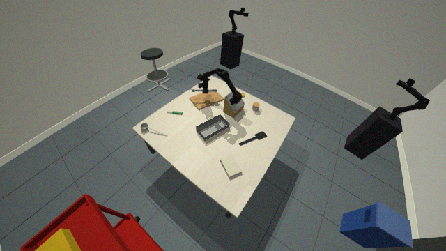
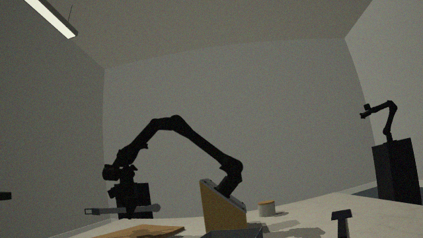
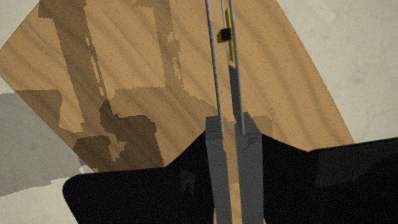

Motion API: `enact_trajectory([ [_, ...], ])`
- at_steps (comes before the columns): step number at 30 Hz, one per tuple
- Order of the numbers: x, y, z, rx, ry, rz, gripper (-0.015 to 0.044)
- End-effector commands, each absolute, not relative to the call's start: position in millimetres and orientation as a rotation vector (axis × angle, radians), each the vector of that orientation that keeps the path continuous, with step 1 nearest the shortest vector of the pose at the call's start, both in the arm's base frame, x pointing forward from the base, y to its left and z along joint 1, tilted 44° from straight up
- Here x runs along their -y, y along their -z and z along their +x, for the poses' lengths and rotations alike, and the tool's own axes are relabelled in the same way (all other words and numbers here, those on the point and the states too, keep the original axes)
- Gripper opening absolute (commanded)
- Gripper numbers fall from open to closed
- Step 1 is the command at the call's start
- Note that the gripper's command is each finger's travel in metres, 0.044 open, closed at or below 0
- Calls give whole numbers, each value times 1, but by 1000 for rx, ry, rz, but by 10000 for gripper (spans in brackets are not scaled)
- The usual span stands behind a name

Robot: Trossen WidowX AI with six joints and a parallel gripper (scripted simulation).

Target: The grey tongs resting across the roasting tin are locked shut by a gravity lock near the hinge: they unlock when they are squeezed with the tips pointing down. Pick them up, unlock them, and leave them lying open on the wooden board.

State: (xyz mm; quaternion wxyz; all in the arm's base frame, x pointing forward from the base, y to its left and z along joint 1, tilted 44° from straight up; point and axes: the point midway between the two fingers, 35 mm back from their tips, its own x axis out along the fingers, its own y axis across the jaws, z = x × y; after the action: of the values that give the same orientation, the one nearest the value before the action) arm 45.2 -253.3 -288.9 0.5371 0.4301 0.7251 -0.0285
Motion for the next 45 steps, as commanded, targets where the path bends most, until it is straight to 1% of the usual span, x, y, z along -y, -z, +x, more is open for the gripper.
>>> enact_trajectory([
  [1, 248, 294, 45, -1723, 79, 1017, -150],
  [27, 224, 312, 42, -1712, 106, 993, -150],
  [45, 224, 311, 42, -1715, 100, 993, 323],
])
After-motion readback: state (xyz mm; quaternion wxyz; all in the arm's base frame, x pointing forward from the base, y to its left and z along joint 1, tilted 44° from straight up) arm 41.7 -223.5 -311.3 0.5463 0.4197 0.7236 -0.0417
